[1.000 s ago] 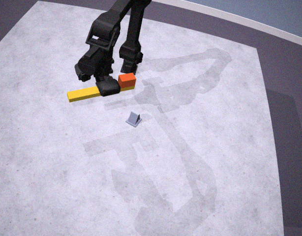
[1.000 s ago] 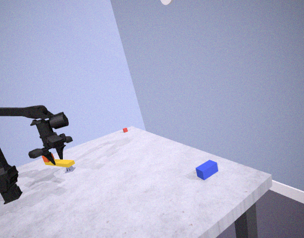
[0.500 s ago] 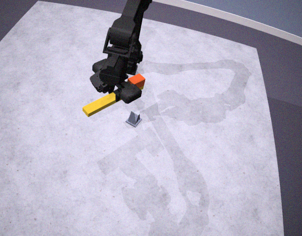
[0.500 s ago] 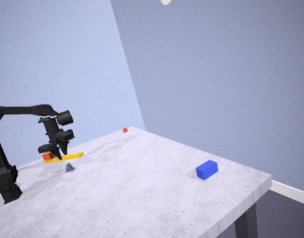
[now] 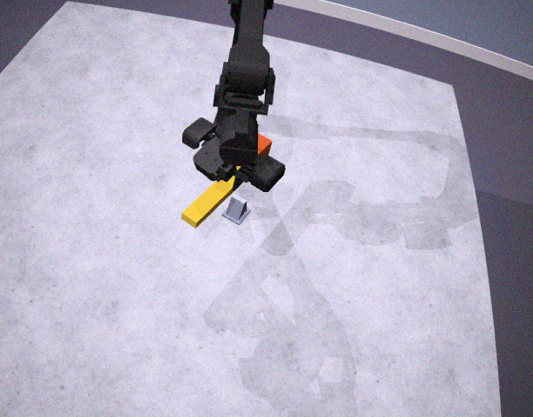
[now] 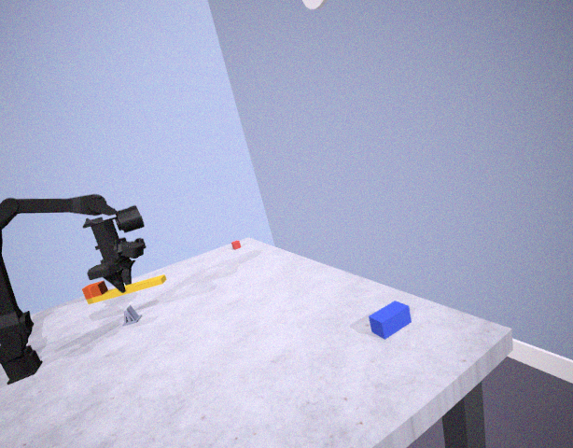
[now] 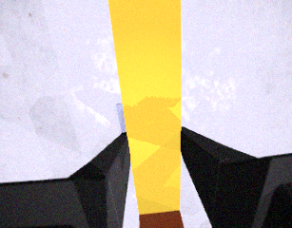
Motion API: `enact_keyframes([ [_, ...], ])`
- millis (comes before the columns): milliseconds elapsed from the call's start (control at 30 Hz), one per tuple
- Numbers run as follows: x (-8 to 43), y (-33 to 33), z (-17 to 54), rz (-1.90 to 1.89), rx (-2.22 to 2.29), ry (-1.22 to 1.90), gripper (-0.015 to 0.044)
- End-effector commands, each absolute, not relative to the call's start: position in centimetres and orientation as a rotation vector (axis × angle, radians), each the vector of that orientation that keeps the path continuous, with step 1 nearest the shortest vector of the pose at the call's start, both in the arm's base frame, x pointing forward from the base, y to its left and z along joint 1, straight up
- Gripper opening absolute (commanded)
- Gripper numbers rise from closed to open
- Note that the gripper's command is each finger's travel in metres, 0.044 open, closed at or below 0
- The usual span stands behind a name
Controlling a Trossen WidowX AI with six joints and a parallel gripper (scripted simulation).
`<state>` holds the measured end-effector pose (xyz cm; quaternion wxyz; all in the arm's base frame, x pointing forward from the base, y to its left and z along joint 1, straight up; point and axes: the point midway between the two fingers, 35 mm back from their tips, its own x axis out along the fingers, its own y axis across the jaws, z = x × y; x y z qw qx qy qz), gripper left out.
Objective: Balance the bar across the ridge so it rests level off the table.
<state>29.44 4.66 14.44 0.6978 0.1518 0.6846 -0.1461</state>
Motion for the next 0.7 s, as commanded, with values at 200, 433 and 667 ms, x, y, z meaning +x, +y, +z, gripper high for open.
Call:
enact_keyframes([
  [200, 29.9, 6.1, 14.3, -0.285, 0.300, 1.528, 0.0000],
  [433, 30.1, 6.2, 13.2, -0.285, 0.300, 1.528, 0.0000],
  [667, 30.1, 6.3, 12.0, -0.284, 0.299, 1.528, 0.0000],
])
